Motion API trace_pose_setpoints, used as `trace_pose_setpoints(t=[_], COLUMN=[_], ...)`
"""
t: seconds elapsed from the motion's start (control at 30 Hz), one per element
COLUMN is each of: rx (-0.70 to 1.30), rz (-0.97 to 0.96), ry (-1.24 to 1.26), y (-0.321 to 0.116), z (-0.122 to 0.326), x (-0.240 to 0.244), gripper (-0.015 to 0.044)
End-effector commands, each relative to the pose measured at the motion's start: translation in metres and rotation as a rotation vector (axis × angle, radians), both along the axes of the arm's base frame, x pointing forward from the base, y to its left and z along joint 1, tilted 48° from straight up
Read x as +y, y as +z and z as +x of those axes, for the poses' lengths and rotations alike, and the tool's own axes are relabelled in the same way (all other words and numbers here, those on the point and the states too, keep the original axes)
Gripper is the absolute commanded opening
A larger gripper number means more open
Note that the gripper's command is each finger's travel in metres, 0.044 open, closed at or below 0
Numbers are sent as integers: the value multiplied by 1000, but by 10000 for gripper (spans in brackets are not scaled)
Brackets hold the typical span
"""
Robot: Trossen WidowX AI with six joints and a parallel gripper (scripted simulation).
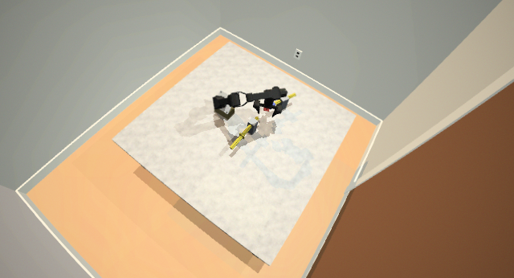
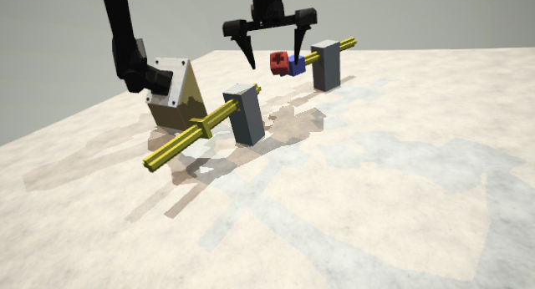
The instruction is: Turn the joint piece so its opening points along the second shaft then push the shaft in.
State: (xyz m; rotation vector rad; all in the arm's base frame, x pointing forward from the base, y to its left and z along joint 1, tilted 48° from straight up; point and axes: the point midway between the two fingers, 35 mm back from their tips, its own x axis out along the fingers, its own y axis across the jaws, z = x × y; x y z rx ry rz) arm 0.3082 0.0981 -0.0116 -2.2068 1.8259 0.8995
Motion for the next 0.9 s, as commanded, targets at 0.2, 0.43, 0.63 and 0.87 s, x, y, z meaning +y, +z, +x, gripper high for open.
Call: trace_pose_setpoints(t=[0.2, 0.43, 0.63, 0.87], rx=[4, 4, 3, 3], rz=[-4, -2, -2, -2], ry=[7, 8, 7, 7], y=[-22, -51, -61, -66], z=[-5, -21, -27, -26], x=[-6, 19, 27, 19], gripper=[440, 440, 440, 440])
